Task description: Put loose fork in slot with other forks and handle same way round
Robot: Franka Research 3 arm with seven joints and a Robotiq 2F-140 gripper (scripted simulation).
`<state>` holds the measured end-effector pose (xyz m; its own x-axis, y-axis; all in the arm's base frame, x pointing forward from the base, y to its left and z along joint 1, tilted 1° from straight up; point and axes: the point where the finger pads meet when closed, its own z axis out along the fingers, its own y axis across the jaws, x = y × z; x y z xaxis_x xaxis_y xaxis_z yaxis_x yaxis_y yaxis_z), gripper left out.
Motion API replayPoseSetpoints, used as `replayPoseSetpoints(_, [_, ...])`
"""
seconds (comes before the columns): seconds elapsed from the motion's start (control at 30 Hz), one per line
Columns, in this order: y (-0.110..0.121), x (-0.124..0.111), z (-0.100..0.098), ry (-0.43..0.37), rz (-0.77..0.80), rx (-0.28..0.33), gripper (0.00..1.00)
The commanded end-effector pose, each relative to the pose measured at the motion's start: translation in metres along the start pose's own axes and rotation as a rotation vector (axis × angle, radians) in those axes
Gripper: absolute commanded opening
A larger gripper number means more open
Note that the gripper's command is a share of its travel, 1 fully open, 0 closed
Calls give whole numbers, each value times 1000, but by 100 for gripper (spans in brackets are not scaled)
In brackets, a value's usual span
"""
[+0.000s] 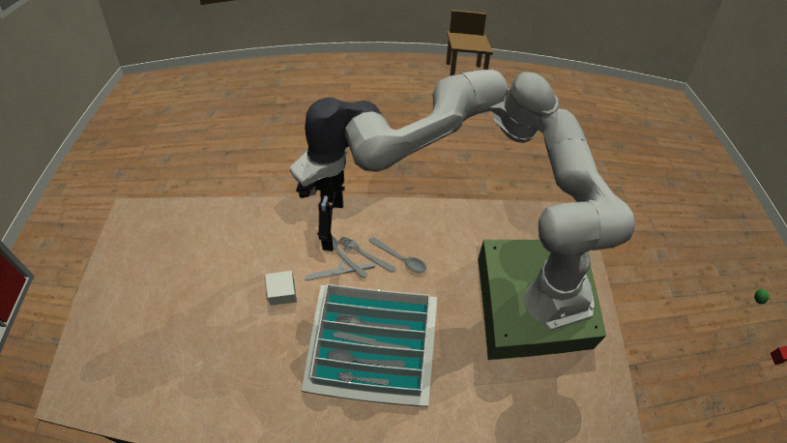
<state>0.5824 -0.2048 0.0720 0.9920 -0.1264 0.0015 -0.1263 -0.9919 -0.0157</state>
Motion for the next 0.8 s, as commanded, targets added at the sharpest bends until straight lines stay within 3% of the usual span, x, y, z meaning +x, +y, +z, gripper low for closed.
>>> replayPoseSetpoints(0.0, [0,0,0,-1,-8,-1,100])
replayPoseSetpoints(0.6, [1,-1,0,-1,-2,-1,100])
replayPoseSetpoints(0.7, [15,-30,2,-1,172,-3,100])
replayPoseSetpoints(0.77, [17,-34,2,-1,199,-3,100])
